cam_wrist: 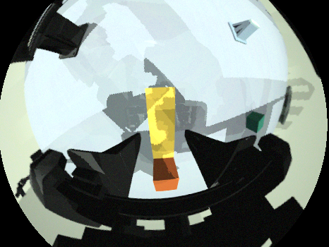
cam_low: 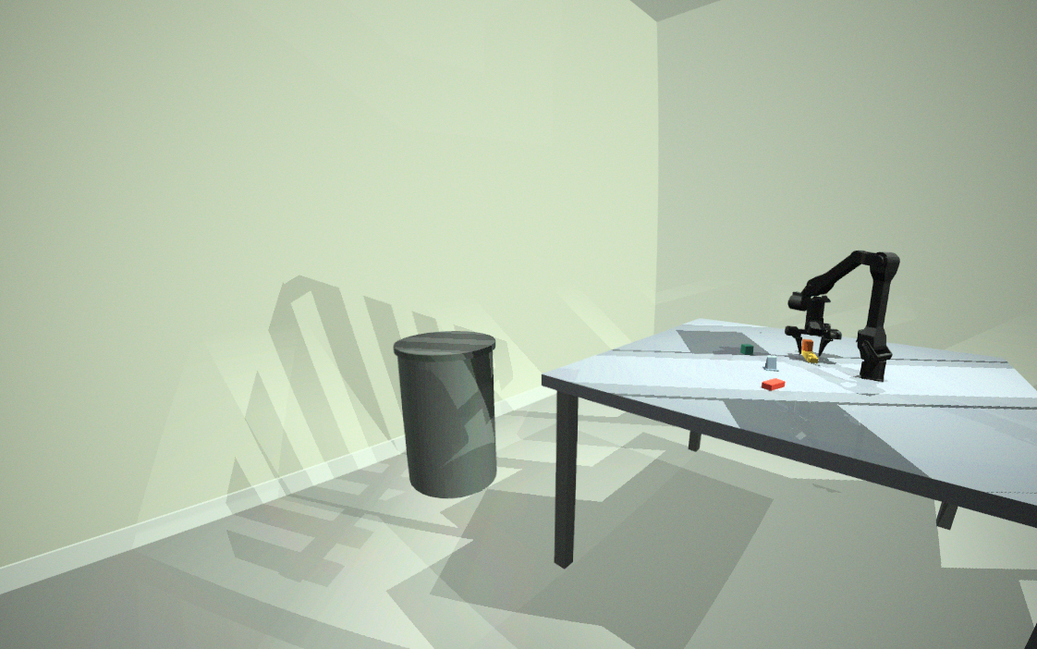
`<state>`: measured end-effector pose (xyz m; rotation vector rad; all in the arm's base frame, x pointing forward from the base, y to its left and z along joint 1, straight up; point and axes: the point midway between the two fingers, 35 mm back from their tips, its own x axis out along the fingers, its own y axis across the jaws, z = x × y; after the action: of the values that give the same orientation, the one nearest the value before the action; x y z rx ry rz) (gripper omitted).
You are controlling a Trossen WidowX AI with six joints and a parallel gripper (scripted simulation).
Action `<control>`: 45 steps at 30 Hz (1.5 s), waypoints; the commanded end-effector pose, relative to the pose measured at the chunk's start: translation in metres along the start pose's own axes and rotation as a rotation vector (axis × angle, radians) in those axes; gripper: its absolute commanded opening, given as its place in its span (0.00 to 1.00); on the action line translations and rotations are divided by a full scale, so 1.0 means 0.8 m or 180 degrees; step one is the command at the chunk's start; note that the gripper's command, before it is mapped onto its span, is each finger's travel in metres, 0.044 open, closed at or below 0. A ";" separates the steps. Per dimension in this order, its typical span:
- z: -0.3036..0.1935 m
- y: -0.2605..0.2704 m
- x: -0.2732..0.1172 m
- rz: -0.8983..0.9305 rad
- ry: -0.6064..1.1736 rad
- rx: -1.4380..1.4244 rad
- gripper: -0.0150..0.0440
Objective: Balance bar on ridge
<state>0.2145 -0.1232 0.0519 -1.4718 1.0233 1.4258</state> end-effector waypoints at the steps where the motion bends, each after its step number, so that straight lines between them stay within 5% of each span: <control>1: -0.001 0.001 0.007 0.0016 0.0011 -0.0013 0.79; 13: -0.001 0.001 0.007 0.0016 0.0011 -0.0013 0.79; 19: 0.001 0.001 0.007 0.0005 -0.0005 0.0000 0.52; 27: 0.001 0.001 0.007 0.0005 -0.0005 0.0000 0.43; 31: -0.001 0.000 -0.001 0.0005 -0.0004 -0.0001 0.25; 45: -0.004 -0.003 -0.045 0.0008 0.0003 -0.0006 0.25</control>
<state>0.2159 -0.1239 0.0784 -1.4610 1.0242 1.4375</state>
